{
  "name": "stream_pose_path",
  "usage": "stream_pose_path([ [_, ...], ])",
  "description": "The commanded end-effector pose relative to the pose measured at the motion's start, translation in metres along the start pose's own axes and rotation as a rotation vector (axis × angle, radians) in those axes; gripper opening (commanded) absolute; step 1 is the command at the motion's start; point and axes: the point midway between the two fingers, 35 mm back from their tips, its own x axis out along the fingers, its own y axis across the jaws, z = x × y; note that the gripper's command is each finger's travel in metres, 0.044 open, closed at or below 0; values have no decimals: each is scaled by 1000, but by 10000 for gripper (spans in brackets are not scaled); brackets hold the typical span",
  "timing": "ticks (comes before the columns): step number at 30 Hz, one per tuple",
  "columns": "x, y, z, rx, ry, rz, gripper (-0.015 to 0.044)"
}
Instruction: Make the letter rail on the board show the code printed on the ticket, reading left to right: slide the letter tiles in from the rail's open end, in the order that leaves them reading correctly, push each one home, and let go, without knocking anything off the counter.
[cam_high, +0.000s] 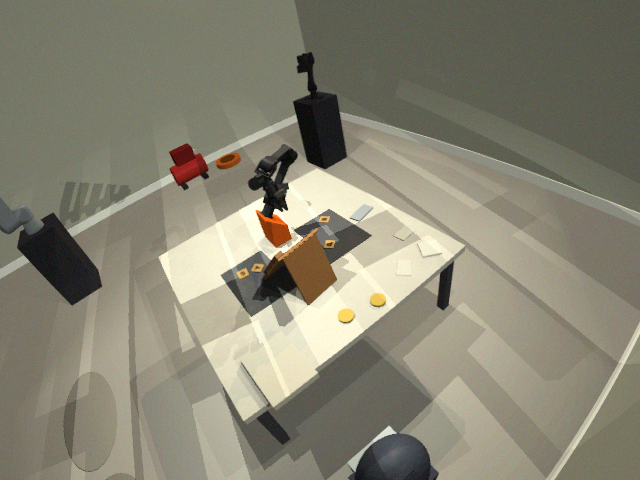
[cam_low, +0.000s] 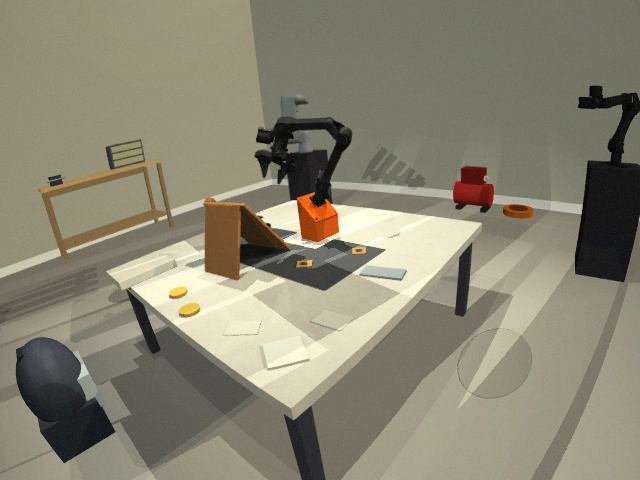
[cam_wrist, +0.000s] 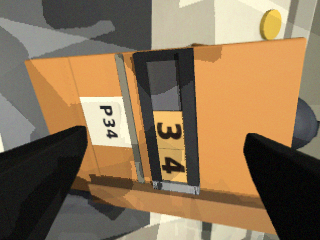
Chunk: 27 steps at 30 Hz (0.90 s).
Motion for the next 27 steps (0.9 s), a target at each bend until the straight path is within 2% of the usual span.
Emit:
stream_pose_path([
  [1, 24, 0, 8, 188, 4, 75, 340],
  [13, 117, 11, 51, 929, 154, 284, 340],
  [27, 177, 34, 94, 1445, 342, 334, 340],
])
